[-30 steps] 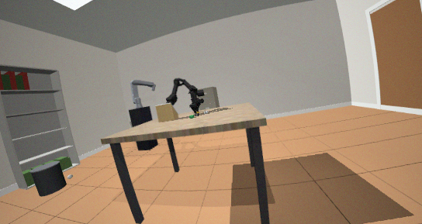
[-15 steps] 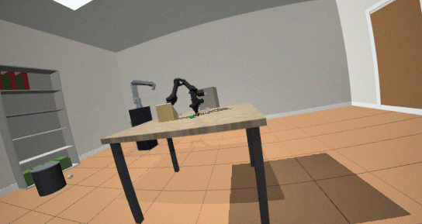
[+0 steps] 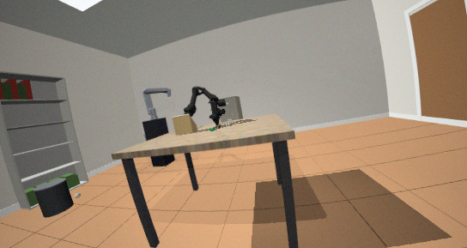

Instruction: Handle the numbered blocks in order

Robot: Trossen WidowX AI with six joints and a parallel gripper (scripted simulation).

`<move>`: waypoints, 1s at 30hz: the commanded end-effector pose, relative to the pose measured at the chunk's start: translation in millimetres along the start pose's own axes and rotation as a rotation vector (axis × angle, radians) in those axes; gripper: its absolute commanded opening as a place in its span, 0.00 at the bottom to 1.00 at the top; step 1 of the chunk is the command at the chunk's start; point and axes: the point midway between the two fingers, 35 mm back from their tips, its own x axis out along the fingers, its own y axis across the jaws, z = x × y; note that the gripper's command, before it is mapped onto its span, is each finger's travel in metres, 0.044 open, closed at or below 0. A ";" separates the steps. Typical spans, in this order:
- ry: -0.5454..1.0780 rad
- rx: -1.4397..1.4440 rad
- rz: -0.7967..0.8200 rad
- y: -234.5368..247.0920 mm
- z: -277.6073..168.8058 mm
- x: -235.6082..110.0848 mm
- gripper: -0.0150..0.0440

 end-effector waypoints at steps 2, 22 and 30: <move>-0.007 -0.007 0.000 0.2 1.9 -6.5 0.46; -0.007 -0.007 0.000 0.3 1.9 -10.7 0.46; -0.007 -0.007 0.000 0.3 2.0 -2.2 0.46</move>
